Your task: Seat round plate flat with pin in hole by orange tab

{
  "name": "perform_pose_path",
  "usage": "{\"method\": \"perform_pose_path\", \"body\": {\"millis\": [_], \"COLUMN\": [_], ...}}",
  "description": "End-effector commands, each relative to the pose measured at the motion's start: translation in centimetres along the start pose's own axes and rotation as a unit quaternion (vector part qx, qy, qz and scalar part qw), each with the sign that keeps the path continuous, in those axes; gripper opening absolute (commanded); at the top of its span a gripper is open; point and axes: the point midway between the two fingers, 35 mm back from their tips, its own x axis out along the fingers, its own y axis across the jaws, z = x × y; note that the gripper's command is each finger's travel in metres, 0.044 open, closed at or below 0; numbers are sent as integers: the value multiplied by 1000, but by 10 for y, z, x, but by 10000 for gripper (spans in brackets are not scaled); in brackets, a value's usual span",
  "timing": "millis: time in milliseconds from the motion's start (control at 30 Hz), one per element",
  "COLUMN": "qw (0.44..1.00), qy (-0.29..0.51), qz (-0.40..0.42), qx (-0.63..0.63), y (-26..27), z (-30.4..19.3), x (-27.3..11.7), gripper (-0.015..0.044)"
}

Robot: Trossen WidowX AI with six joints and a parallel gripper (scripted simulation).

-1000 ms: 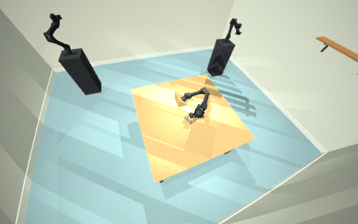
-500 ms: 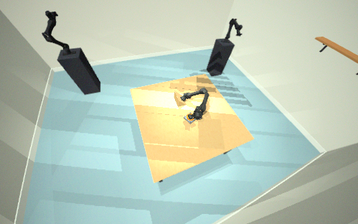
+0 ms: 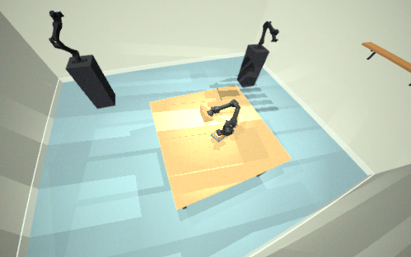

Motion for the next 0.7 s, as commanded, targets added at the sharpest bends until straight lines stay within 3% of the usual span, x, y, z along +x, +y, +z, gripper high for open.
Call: {"method": "perform_pose_path", "body": {"millis": [0, 667], "qw": [1000, 1000], "qy": [1, 1], "qz": [2, 2], "qx": [2, 3], "y": [4, 9], "z": [-5, -26], "x": [1, 0], "gripper": [0, 0]}}
